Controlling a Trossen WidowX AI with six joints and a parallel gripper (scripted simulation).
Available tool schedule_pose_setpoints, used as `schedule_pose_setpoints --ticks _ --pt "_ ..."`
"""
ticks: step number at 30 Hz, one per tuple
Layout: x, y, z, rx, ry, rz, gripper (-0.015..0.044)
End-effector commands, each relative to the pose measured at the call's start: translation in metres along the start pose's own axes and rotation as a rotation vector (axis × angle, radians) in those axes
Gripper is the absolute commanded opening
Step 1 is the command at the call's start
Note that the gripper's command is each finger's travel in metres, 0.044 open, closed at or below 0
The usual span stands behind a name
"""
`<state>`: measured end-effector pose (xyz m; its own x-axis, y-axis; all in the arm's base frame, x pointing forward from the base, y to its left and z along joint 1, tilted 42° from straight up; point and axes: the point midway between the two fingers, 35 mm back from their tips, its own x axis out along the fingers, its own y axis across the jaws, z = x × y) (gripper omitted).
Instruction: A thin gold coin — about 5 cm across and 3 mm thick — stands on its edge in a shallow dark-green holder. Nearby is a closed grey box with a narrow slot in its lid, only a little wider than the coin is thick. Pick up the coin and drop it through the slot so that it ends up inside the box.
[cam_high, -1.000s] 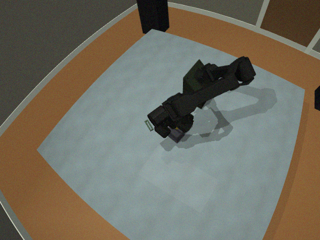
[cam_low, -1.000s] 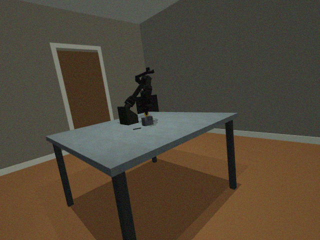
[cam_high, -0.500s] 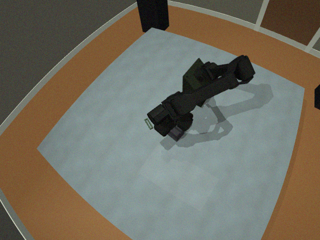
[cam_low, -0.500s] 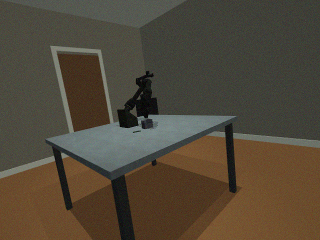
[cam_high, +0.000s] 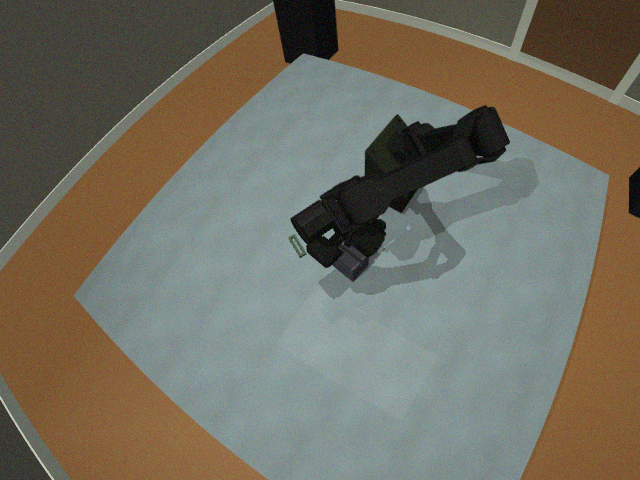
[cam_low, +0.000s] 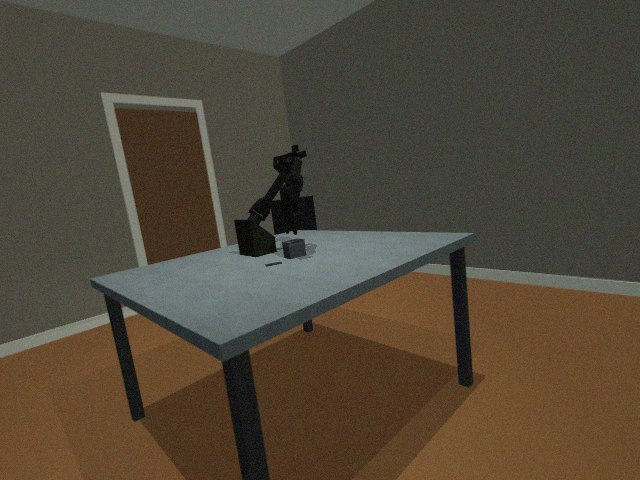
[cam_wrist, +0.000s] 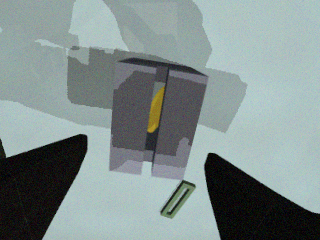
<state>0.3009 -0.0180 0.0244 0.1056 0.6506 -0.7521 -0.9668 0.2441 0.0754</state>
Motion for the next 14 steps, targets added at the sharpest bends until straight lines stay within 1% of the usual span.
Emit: schedule_pose_setpoints --ticks 1,3,14 --pt "-0.03 0.0 0.0 -0.004 0.003 -0.005 0.044" --pt "-0.043 0.002 0.001 -0.001 0.0 -0.004 0.044" --pt "-0.043 0.002 0.001 -0.001 0.0 -0.004 0.044"
